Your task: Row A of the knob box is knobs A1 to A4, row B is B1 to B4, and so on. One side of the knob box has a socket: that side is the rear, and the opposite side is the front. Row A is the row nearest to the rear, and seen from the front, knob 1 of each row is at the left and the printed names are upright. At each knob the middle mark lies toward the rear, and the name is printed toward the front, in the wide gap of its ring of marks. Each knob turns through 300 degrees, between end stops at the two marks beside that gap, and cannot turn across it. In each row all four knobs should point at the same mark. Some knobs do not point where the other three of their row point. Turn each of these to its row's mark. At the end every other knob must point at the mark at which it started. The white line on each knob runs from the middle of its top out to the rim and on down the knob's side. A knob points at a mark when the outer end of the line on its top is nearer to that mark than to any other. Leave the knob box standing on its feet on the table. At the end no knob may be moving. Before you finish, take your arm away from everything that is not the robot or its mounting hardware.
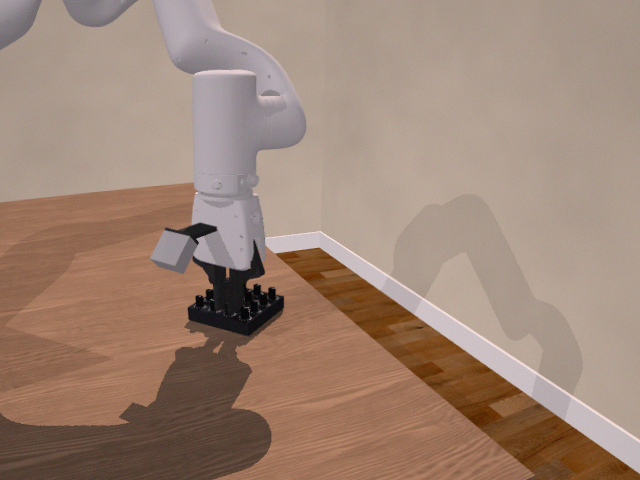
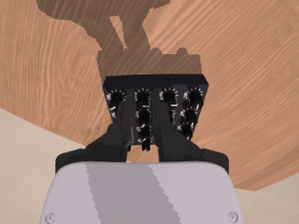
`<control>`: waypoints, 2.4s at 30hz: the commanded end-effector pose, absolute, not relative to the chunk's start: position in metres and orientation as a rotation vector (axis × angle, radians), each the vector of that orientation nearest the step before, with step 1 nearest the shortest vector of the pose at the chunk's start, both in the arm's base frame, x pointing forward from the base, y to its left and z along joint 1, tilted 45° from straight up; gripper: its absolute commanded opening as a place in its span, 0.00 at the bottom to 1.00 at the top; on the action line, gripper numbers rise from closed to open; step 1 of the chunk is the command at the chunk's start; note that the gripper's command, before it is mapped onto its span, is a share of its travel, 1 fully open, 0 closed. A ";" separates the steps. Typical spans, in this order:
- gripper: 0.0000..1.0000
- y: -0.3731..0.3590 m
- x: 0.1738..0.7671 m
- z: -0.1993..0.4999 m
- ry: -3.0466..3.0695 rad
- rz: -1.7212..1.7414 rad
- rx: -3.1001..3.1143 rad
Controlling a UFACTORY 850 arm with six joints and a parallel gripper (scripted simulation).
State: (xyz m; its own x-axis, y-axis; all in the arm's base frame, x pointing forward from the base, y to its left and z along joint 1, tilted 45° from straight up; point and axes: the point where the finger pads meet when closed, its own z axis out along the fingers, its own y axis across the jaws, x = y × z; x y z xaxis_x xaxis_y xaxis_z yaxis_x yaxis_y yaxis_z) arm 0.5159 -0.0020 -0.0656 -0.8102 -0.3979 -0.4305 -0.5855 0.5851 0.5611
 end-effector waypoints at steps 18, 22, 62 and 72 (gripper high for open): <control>0.19 -0.003 0.517 -0.065 2.558 1.043 -0.811; 0.19 -0.003 0.517 -0.065 2.558 1.043 -0.811; 0.19 -0.028 0.516 -0.039 2.534 1.033 -0.852; 0.19 -0.031 0.516 -0.037 2.305 0.932 -1.195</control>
State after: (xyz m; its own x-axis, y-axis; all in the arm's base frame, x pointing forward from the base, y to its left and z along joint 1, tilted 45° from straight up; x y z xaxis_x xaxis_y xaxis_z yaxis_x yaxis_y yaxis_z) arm 0.5151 -0.0293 -0.0381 -0.6680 -0.5176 -0.5346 -0.7439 0.4840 0.4609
